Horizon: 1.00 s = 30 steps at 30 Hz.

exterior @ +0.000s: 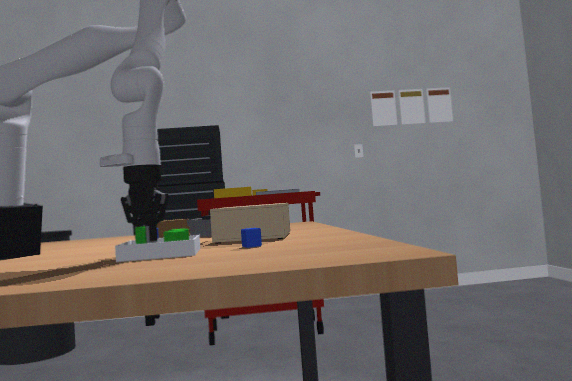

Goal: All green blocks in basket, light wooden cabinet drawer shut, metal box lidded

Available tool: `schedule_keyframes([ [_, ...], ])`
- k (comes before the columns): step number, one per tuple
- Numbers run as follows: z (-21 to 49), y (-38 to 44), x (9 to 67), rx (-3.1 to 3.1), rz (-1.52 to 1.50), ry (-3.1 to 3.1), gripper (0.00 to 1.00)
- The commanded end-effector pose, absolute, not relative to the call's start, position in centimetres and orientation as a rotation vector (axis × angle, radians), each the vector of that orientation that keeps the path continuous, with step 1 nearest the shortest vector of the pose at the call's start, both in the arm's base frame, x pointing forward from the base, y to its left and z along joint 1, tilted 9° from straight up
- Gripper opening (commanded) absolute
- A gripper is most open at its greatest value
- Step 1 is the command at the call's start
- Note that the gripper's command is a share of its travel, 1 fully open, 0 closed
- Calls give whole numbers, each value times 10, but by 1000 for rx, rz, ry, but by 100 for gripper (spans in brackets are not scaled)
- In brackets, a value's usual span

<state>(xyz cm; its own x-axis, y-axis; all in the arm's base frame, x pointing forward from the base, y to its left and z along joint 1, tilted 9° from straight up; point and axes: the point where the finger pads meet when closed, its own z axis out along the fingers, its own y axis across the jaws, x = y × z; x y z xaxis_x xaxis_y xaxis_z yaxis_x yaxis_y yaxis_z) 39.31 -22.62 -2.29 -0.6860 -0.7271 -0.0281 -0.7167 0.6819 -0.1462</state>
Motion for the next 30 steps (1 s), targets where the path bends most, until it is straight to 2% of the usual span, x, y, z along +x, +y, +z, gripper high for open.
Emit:
schedule_keyframes([
  [1, -25, -227, 394, -1205, -190, 2802, 10],
  [30, -31, -227, 395, -1205, -190, 2802, 10],
])
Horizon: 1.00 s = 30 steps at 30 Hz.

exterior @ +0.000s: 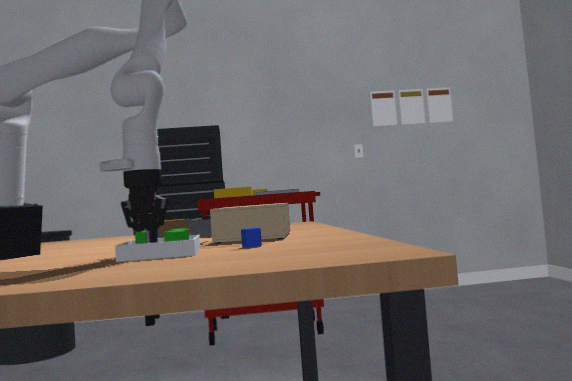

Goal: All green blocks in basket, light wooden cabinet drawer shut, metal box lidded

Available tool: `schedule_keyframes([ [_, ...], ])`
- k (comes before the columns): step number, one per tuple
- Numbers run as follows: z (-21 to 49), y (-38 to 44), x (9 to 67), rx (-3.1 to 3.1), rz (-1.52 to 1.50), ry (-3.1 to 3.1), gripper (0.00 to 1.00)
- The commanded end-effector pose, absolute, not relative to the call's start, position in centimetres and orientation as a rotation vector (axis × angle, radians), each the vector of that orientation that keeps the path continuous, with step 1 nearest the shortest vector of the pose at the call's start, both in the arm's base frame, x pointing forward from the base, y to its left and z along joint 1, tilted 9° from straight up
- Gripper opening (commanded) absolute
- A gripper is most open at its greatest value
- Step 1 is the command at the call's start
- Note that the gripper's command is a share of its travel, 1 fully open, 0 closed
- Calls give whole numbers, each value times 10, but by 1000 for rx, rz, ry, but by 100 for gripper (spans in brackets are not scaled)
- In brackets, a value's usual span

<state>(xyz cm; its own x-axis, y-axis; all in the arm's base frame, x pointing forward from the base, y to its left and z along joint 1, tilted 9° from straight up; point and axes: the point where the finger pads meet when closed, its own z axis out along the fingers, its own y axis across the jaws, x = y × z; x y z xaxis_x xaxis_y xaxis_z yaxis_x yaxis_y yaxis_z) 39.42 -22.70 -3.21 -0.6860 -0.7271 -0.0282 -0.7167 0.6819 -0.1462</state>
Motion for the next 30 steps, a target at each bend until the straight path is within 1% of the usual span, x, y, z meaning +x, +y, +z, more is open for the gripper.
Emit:
schedule_keyframes([
  [1, -31, -227, 395, -1205, -190, 2802, 10],
  [29, -31, -227, 395, -1205, -190, 2802, 10],
  [30, -31, -227, 395, -1205, -190, 2802, 54],
])
